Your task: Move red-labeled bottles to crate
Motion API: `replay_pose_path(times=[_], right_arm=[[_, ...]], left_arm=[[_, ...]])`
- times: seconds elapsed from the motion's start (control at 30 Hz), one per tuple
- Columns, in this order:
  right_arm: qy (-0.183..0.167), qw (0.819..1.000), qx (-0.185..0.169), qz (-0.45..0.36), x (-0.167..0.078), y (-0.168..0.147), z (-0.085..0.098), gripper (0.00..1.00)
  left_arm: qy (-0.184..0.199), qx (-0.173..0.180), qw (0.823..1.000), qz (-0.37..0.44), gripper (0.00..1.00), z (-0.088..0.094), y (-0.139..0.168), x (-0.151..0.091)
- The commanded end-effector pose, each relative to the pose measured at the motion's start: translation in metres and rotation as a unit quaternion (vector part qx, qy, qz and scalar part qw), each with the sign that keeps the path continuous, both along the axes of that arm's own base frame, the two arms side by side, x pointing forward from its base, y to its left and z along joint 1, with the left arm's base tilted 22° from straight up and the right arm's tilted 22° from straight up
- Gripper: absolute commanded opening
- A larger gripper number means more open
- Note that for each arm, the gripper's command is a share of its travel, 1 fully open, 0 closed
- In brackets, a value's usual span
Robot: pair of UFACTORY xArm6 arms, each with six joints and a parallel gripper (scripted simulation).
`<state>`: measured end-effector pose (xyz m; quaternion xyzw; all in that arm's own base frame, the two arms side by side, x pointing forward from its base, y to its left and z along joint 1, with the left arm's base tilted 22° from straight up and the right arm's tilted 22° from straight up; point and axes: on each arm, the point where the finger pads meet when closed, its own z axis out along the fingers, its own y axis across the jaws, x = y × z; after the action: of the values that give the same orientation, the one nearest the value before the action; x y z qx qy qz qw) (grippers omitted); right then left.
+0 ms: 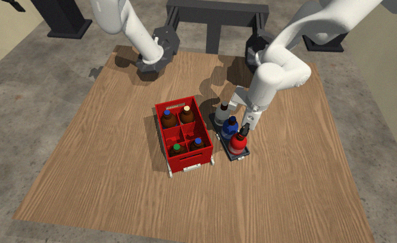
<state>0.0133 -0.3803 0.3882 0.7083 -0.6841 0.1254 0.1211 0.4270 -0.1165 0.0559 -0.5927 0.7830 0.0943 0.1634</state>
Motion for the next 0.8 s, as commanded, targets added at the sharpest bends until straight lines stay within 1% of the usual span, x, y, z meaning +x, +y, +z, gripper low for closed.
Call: replay_pose_path(times=[0.0,0.07,0.5,0.77], right_arm=[[0.0,1.0,-0.002,0.0,0.0,0.0,0.002,1.0],[0.0,1.0,-0.002,0.0,0.0,0.0,0.002,1.0],[0.0,1.0,-0.002,0.0,0.0,0.0,0.002,1.0],[0.0,1.0,-0.002,0.0,0.0,0.0,0.002,1.0]], left_arm=[[-0.002,-0.001,1.0,0.0,0.66,-0.005,0.001,0.002],[-0.002,-0.001,1.0,0.0,0.66,-0.005,0.001,0.002],[-0.002,-0.001,1.0,0.0,0.66,-0.019,0.007,0.005],[-0.002,-0.001,1.0,0.0,0.66,-0.023,0.008,0.005]])
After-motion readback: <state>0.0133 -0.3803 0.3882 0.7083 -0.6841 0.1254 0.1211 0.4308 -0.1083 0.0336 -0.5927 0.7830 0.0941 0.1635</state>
